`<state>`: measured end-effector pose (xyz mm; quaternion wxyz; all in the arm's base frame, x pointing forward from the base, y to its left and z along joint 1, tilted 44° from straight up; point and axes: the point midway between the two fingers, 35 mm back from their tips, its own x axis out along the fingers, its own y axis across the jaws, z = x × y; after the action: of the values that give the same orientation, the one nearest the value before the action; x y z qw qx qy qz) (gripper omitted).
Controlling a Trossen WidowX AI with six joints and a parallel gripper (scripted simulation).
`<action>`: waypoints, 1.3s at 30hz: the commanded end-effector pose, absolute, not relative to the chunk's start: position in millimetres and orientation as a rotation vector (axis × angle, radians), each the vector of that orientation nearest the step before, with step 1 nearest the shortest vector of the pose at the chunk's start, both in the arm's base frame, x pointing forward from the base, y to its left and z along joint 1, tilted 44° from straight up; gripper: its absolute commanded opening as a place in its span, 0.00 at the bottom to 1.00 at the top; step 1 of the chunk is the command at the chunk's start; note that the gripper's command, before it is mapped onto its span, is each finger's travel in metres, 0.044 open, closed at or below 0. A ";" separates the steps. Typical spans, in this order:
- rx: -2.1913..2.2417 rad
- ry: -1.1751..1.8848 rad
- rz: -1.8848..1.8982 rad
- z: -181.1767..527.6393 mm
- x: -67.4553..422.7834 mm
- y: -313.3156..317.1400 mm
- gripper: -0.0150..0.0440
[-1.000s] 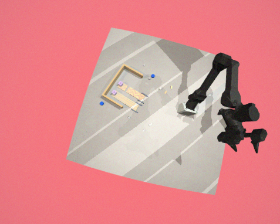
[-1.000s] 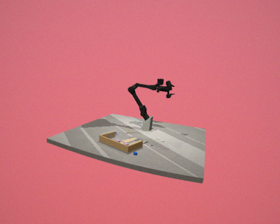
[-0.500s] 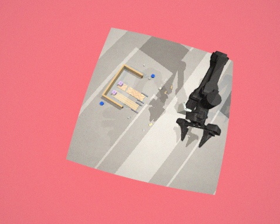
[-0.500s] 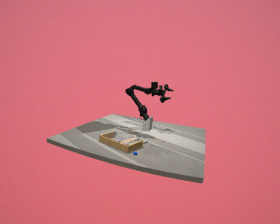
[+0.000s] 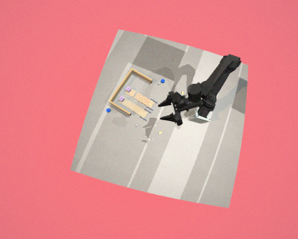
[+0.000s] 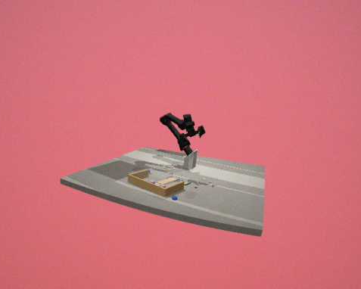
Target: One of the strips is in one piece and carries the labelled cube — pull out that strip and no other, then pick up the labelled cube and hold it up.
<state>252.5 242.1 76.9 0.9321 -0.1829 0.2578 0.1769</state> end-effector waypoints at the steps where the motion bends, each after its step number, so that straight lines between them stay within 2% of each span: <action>1: -0.569 0.480 0.103 83.5 282.1 173.3 0.93; 5: -0.732 0.485 -0.121 92.1 294.0 114.5 0.93; 7: -0.760 0.490 -0.159 93.6 294.7 104.7 0.93; 31: -0.760 0.490 -0.159 93.6 294.7 104.7 0.93; 39: -0.696 0.680 -0.193 69.6 338.3 125.7 0.58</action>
<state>318.3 116.5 81.5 0.8871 -0.3522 0.2861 -0.0845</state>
